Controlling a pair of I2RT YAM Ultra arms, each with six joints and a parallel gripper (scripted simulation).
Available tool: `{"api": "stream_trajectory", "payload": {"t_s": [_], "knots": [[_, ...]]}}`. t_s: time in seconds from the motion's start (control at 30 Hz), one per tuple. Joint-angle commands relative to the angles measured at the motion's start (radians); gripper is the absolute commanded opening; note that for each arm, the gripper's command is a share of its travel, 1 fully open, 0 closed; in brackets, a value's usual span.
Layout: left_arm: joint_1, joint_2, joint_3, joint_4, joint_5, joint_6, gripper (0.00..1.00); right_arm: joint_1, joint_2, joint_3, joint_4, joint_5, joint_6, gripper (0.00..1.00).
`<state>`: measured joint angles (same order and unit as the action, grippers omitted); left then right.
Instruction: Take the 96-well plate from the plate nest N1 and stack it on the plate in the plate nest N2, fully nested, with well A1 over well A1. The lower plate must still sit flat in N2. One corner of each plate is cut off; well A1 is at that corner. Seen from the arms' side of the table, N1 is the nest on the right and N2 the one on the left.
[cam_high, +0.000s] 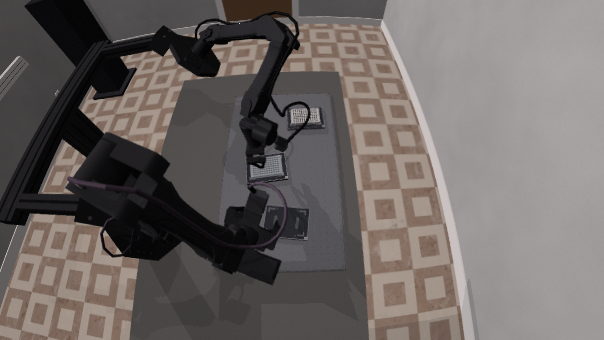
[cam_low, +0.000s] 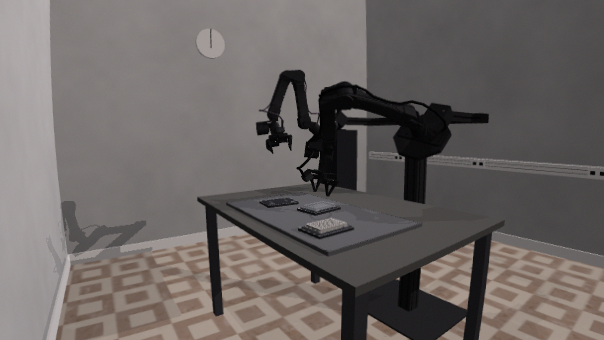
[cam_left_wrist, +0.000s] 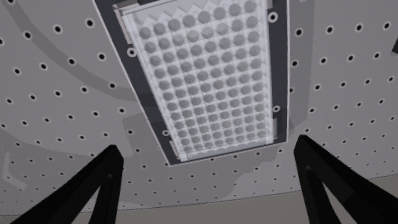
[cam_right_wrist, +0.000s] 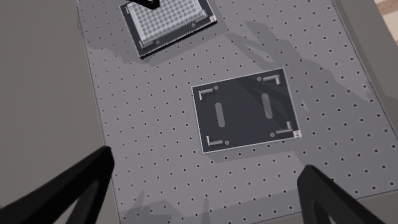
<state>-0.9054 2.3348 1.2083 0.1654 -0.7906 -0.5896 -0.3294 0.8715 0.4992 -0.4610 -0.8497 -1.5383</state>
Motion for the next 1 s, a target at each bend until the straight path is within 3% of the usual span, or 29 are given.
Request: {"api": "stream_trajectory", "payload": {"t_s": [0.0,0.37,0.97], "knots": [[-0.012,0.016,0.081,-0.195,0.012,-0.161,1.0,0.022,-0.066,0.042,-0.228,-0.118,-0.184,1.0],[0.0,0.061,0.242,-0.353,0.023,-0.267,1.0,0.027,-0.136,0.118,-0.544,-0.193,-0.414,1.0],[0.024,0.102,0.257,-0.305,0.038,-0.242,1.0,-0.022,-0.11,0.16,-0.639,-0.2,-0.545,1.0]]}}
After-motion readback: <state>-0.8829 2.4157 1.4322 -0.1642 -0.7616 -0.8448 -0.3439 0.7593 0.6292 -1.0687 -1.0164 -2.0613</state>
